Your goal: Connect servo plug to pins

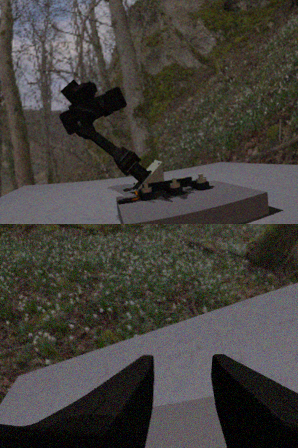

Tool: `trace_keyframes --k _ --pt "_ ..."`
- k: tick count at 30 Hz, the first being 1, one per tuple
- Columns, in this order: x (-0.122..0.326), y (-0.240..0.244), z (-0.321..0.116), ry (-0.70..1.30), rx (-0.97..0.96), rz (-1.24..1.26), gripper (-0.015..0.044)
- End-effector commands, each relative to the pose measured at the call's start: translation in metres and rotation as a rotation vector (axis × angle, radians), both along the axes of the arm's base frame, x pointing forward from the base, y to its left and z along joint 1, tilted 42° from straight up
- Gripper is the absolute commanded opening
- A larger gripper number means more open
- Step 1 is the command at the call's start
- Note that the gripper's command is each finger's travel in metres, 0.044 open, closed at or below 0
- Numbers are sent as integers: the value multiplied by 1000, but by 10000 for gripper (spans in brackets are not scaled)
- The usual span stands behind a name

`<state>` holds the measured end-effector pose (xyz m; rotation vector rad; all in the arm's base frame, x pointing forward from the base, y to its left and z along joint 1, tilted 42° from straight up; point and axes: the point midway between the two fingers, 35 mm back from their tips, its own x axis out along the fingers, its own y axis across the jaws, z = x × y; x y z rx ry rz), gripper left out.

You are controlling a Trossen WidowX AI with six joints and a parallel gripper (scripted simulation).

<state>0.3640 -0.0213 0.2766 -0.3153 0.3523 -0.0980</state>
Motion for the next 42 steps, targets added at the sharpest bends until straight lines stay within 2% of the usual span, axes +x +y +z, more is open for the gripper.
trace_keyframes --k 1,22,42 --pt "8 -5 -12 99 -78 -11 115" --pt "28 -29 -72 620 -450 47 115" --pt "27 -49 -119 1135 -785 255 115"
